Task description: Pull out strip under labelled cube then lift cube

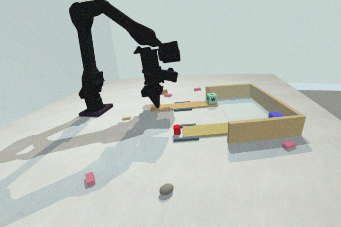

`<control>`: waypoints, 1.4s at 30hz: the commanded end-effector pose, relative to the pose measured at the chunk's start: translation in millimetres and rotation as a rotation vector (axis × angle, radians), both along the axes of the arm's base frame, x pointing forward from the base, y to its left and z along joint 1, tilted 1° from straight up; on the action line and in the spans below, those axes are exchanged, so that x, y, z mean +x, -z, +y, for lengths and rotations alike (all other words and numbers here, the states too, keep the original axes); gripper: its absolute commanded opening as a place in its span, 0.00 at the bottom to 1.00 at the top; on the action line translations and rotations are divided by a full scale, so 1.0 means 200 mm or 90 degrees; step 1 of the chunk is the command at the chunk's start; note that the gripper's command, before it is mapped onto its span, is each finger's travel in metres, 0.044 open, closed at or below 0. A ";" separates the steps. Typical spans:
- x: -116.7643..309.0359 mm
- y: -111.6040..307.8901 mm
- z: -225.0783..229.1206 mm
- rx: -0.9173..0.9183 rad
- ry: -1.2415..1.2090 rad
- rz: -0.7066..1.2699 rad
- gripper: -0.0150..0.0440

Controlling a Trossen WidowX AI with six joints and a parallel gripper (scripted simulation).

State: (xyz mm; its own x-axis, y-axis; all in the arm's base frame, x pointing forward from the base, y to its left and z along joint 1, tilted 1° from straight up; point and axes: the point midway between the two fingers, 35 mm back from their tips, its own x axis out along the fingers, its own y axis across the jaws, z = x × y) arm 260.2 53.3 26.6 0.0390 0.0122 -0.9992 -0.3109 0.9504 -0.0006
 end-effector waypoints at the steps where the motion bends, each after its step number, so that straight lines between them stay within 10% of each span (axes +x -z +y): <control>1: -0.07 0.03 -0.02 -0.004 -0.002 0.019 0.25; 42: -0.32 0.03 -0.10 -0.005 -0.002 0.022 0.25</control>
State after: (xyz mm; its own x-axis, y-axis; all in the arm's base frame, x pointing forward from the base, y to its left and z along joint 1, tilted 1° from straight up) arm 206.2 36.3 25.3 0.0371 0.0107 -0.9993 -0.3105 0.9506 -0.0014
